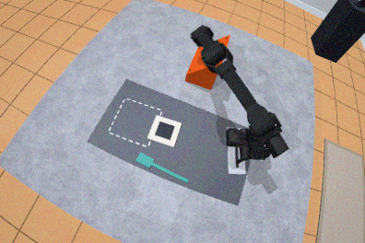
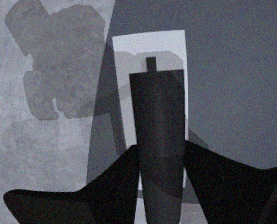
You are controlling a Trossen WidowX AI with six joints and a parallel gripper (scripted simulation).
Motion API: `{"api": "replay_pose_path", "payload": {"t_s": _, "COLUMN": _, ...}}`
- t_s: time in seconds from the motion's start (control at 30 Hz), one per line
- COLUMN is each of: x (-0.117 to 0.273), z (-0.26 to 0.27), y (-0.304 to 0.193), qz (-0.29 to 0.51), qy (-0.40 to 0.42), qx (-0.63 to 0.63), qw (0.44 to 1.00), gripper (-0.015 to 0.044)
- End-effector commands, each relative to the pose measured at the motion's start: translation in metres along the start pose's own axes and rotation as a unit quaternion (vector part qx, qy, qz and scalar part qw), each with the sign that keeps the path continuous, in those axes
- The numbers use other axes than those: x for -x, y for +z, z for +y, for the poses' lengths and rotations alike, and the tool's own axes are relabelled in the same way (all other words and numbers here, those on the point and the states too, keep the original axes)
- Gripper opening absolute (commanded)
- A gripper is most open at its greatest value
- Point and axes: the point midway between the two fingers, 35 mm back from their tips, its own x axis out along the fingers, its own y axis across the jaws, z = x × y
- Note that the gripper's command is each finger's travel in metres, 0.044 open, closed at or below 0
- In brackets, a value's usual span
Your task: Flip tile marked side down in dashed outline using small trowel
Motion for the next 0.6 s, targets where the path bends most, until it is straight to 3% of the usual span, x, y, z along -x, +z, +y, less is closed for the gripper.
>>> {"api": "replay_pose_path", "payload": {"t_s": 0.0, "x": -0.0006, "z": 0.0011, "y": -0.001, "qz": 0.002, "qy": 0.002, "qx": 0.05, "qw": 0.999, "gripper": 0.013}}
{"api": "replay_pose_path", "payload": {"t_s": 0.57, "x": -0.0006, "z": 0.0011, "y": -0.0011, "qz": 0.001, "qy": 0.002, "qx": 0.295, "qw": 0.956, "gripper": 0.013}}
